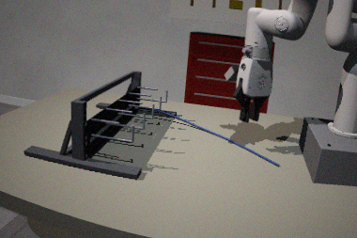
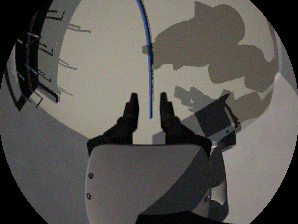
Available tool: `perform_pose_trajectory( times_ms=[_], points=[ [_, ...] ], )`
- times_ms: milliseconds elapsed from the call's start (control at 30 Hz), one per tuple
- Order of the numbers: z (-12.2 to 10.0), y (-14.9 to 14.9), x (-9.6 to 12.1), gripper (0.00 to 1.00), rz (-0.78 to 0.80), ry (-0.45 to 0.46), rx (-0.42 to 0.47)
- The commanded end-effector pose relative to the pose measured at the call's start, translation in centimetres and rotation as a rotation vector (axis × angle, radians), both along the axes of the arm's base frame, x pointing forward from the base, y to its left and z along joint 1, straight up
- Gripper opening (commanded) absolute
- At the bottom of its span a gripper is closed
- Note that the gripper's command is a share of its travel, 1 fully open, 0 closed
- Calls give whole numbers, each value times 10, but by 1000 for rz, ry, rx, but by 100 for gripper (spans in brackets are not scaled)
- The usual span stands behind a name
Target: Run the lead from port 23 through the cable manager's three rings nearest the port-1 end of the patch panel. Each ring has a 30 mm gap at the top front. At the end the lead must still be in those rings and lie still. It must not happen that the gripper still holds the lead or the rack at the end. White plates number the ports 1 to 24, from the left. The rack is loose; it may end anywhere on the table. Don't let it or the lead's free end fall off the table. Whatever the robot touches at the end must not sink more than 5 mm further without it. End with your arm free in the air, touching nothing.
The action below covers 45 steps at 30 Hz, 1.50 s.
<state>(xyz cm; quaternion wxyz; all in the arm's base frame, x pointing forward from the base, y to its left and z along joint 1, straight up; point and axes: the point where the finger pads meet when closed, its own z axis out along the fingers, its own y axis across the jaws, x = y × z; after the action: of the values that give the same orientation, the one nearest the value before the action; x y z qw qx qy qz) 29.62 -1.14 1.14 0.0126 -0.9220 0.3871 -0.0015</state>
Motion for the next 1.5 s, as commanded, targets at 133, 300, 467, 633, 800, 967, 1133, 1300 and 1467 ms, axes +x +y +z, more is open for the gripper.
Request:
perform_pose_trajectory(
  times_ms=[133,300,467,633,800,967,1133,1300,1467],
  points=[
    [-17,-2,3,33,-3,13,-14],
    [-22,-2,3,33,-3,12,-14],
    [-32,-2,3,33,-3,13,-14],
    [-45,-2,3,33,-3,13,-14],
    [-52,-2,3,33,-3,13,-14],
    [-62,-2,3,33,-3,13,-14],
    [-69,-2,3,33,-3,13,-14],
    [-71,-2,3,33,-3,13,-14],
    [-72,-2,3,33,-3,13,-14]
  ],
)
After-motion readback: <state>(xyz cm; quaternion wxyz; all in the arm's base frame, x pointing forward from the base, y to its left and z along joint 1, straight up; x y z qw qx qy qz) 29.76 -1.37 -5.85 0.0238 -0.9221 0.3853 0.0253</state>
